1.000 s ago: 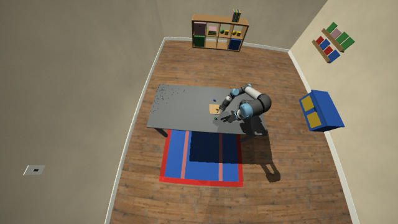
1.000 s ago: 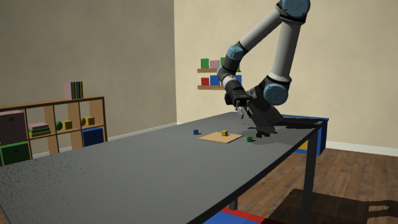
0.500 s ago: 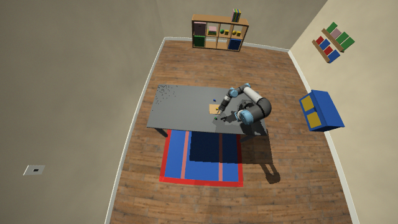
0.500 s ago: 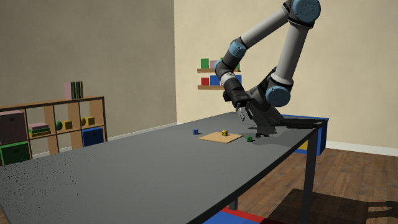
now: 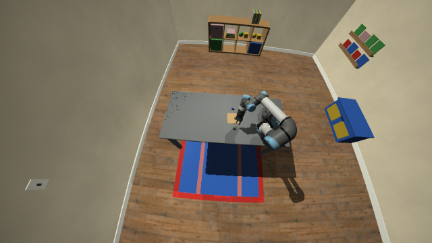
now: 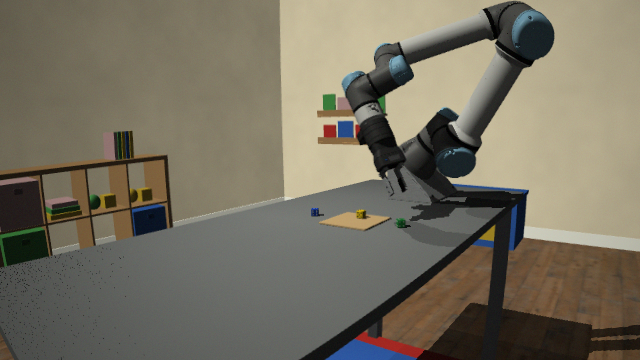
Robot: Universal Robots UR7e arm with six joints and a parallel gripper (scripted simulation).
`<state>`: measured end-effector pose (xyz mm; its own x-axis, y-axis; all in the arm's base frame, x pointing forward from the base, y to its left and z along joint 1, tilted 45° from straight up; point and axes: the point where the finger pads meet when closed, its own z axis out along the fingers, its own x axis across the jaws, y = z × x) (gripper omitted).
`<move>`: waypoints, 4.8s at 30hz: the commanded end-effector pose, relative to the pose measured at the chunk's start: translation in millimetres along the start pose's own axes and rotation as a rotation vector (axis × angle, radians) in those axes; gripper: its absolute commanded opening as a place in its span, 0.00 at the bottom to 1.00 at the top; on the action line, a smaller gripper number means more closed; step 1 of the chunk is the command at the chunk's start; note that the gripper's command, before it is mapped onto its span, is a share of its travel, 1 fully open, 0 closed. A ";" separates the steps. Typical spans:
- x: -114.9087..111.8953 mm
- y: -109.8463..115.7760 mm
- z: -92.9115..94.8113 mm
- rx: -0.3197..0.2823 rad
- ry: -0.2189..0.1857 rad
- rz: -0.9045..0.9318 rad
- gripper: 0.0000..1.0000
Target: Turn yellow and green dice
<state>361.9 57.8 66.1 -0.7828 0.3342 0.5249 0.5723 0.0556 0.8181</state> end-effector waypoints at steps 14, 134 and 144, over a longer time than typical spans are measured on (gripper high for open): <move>-4.6 53.0 -10.4 0.441 -0.139 0.034 0.70; -29.4 56.7 5.5 0.538 0.370 -1.895 1.00; -26.6 55.2 9.4 0.512 0.450 -2.122 1.00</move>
<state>417.0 60.1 95.0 -0.1626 -0.6862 -0.7090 -0.9838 0.1680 0.0630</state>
